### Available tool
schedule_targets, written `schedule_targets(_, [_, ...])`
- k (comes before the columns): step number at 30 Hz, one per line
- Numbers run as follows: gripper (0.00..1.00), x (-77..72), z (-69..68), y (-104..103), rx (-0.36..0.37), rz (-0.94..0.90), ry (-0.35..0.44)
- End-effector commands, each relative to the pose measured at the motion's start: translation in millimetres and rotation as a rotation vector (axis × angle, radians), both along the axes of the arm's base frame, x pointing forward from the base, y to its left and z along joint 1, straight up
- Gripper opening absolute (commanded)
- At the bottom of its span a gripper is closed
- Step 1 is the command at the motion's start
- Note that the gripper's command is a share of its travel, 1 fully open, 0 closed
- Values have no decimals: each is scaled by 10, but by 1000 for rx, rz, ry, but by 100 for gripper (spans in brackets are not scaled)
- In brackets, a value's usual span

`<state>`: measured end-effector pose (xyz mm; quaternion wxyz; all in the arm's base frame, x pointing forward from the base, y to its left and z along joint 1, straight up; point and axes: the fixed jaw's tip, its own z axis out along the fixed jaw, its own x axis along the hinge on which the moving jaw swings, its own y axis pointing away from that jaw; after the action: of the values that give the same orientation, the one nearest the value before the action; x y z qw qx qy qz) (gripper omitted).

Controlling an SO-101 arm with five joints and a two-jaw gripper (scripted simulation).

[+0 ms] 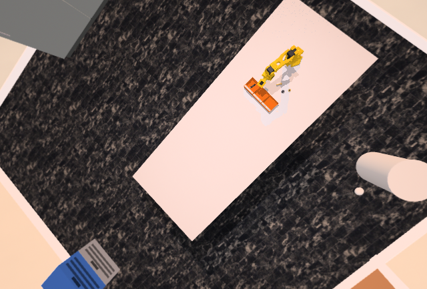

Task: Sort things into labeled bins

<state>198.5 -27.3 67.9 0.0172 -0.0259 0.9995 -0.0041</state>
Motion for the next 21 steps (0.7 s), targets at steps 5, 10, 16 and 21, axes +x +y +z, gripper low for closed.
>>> schedule_targets(5, [0,125,125,-48,-8,-39,-59])
schedule_targets(10, [0,178,155,-66,-9,-57,-70])
schedule_targets(16, [0,277,211,-102,-11,-92,-93])
schedule_targets(21, [0,323,237,-119,-11,-109,-105])
